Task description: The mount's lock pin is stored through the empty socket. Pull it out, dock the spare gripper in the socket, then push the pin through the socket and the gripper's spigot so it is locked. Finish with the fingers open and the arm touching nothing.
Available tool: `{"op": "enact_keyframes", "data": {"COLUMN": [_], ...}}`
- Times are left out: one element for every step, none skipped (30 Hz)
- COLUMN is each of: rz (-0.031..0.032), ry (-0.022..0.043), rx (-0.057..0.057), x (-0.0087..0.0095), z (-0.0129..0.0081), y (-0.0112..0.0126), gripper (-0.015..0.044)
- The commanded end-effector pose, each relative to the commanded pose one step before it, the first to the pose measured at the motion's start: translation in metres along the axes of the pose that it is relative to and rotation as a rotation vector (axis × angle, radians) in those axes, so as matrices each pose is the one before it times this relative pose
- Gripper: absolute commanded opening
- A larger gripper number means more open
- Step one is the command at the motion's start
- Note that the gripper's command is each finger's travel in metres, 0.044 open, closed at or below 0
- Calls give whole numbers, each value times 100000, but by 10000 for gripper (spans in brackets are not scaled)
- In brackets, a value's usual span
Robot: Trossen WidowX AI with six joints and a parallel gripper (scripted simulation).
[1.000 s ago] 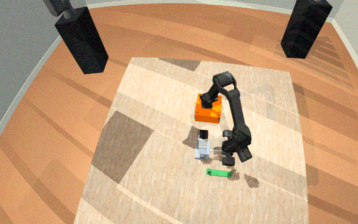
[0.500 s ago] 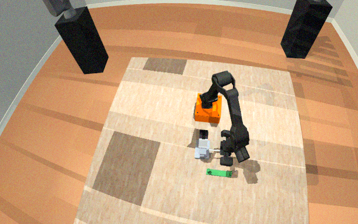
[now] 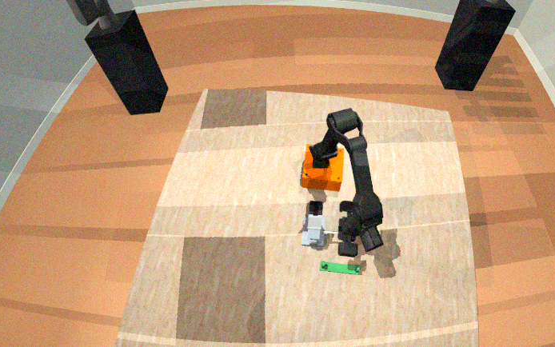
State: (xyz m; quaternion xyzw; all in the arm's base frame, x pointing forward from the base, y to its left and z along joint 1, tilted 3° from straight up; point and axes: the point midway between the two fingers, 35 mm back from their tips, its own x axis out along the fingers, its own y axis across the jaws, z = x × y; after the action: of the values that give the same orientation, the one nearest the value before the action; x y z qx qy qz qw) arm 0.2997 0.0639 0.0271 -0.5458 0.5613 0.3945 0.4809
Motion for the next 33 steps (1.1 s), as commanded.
{"op": "enact_keyframes", "data": {"rz": [-72,-15,-30,-42,-28,-9,-16,-31,-34,-26,-17,-24,-16,-5,-8,-17,-19,-14,0,0,0,0,-2,-5,-5,-4,-7,-11,-7,-2,-8,-16,-18], "ry": [-266,1,-5,-7,-4,-1,-1,-3,-3,-2,-6,-8,-5,-2,-1,-1,-1,-1,-3,-5,-3,-1,-1,-2,-2,-2,-5,-8,-5,-2,-1,-1,-1], "rx": [-515,0,9,12,8,3,1,3,3,2,7,10,6,2,0,1,1,1,5,8,6,2,-2,-5,-5,-4,4,5,3,1,-1,-1,-1], "x": [109,26,20,29,19,6,8,16,17,13,16,24,15,5,10,20,23,17,20,31,21,7,9,17,19,14,19,27,18,6,11,22,24], "z": [-269,-63,-70,-99,-64,-21,-36,-72,-79,-60,-68,-99,-65,-22,-35,-72,-82,-61,-66,-102,-70,-23,-38,-77,-85,-64,-69,-99,-65,-22,-36,-72,-80], "y": [44,9,6,9,6,2,0,-1,0,0,-7,-10,-6,-2,-18,-37,-42,-31,2,3,2,1,5,10,11,9,3,5,4,1,0,1,1], "gripper": [0,0,0,0,0,0,0,0,0,0,0,0,0,0,0,0,0,0,0,0,0,0,0,0,0,0,0,0,0,0,0,0,0]}}
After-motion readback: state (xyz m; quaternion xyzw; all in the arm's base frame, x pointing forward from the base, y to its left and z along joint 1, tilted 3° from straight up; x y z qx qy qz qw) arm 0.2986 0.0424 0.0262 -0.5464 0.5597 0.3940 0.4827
